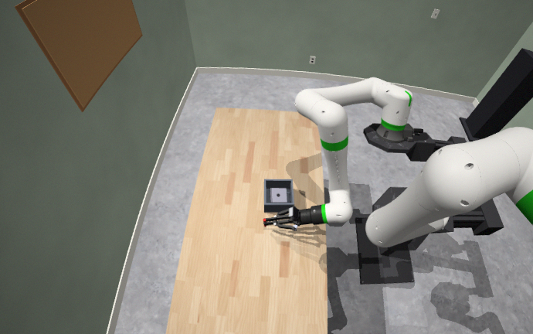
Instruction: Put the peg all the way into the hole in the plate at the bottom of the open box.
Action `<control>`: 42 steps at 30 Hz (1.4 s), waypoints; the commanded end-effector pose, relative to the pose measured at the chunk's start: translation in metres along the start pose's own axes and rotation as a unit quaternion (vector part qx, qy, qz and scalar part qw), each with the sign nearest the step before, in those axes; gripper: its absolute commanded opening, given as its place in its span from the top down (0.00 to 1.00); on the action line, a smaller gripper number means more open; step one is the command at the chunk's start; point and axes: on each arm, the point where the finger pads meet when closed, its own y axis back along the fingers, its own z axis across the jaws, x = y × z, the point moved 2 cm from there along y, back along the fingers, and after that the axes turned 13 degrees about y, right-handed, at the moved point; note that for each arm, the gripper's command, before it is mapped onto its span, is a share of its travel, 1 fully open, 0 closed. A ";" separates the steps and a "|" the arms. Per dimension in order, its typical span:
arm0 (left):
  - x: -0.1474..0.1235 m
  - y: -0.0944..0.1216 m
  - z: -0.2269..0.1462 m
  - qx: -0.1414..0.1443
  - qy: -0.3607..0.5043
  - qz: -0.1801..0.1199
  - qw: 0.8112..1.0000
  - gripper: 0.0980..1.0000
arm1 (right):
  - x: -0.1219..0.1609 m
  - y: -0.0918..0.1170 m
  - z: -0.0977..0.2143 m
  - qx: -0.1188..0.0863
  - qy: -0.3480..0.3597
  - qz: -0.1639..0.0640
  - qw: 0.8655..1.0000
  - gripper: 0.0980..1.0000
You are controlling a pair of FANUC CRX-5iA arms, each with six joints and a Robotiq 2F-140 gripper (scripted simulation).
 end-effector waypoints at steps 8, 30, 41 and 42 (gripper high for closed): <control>0.000 0.001 0.000 0.000 0.000 0.001 1.000 0.00 | 0.000 -0.001 0.000 -0.007 0.000 0.032 0.999 1.00; 0.000 0.001 0.000 0.000 0.000 0.001 1.000 0.00 | -0.007 -0.004 -0.002 -0.008 0.000 0.038 0.999 1.00; 0.000 0.001 0.000 0.000 0.000 0.001 1.000 0.00 | -0.025 -0.012 -0.006 -0.008 0.000 0.038 0.999 1.00; 0.000 0.001 0.000 0.000 0.000 0.001 1.000 0.00 | -0.027 -0.013 -0.006 -0.008 0.000 0.038 0.999 1.00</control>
